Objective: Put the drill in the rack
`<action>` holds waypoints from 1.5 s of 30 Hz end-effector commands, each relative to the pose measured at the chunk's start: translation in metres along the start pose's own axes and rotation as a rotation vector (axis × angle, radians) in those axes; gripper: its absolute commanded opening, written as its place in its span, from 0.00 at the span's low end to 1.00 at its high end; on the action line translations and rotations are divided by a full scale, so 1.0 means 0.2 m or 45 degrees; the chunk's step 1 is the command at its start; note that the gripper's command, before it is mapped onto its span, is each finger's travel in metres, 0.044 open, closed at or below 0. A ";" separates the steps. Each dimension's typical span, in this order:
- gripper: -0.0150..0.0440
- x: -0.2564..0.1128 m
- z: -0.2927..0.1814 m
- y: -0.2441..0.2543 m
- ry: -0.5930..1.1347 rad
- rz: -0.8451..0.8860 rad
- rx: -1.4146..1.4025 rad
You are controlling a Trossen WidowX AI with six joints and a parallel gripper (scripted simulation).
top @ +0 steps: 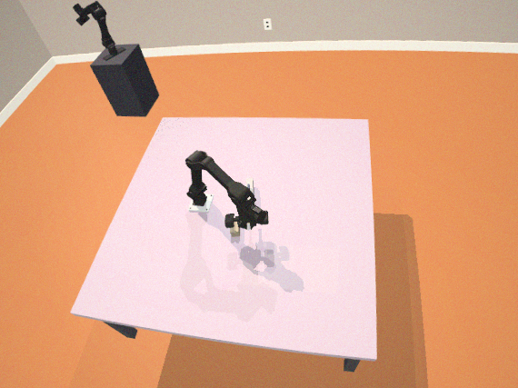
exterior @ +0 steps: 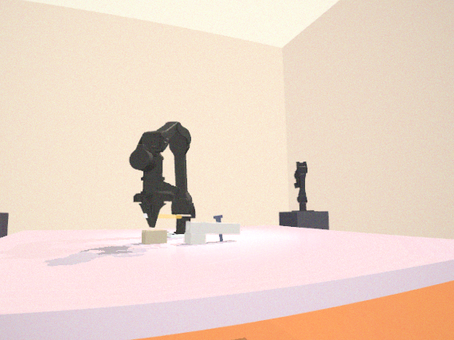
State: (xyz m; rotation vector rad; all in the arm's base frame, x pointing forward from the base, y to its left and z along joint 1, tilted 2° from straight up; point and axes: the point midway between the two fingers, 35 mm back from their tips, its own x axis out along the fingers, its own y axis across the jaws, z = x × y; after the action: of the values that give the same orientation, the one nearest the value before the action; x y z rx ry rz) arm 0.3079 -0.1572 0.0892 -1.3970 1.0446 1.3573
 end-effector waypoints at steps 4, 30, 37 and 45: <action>0.25 -0.02 0.00 0.00 0.004 -0.002 -0.005; 0.25 -0.05 -0.01 0.04 0.004 -0.001 -0.005; 0.25 -0.03 -0.02 0.10 0.004 0.000 -0.004; 0.25 -0.01 -0.03 0.17 0.004 0.002 -0.004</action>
State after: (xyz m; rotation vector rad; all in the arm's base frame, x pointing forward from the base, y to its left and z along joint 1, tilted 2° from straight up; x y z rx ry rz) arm 0.2811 -0.1678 0.0896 -1.3931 1.0463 1.3657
